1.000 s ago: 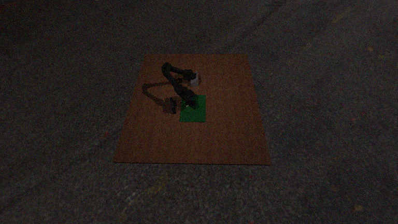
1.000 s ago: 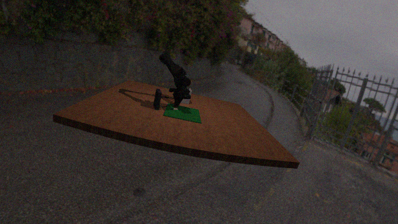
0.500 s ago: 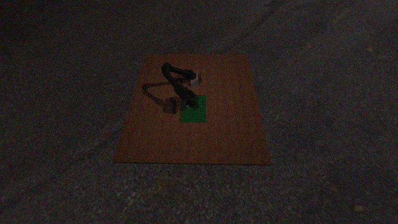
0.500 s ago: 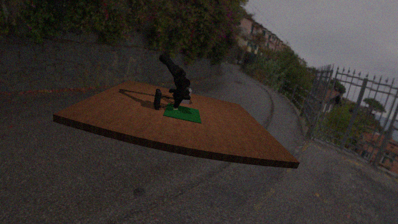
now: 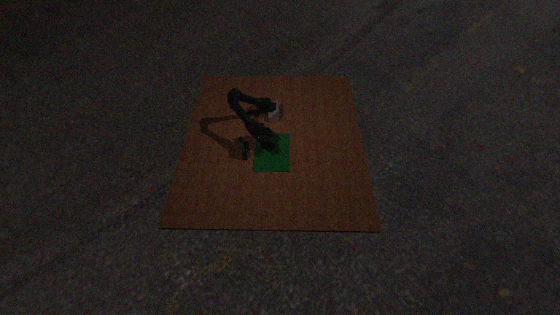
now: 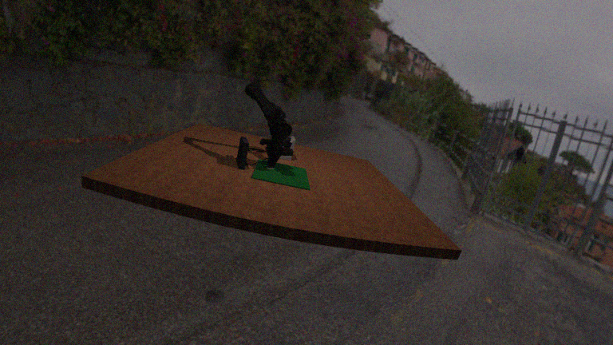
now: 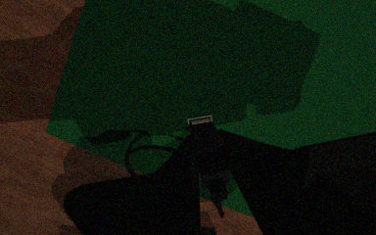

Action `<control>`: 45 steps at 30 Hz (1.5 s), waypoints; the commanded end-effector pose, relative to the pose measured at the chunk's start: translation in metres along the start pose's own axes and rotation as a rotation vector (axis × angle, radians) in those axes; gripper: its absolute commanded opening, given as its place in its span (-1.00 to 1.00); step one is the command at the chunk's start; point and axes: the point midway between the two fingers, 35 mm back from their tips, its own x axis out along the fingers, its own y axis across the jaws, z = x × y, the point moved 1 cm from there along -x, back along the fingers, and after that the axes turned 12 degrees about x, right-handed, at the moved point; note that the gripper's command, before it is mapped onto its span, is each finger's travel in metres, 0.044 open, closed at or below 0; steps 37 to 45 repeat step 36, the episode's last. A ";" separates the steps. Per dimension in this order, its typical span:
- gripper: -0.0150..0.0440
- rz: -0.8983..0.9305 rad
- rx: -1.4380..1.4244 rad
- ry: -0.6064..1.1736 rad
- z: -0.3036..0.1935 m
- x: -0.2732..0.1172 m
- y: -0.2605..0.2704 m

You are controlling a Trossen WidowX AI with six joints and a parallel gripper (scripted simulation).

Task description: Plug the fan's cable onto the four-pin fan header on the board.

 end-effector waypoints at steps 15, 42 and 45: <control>0.39 0.000 -0.001 -0.002 0.000 -0.027 -0.002; 0.39 0.003 -0.004 -0.007 0.117 -0.055 0.035; 0.39 0.003 -0.004 -0.007 0.117 -0.055 0.035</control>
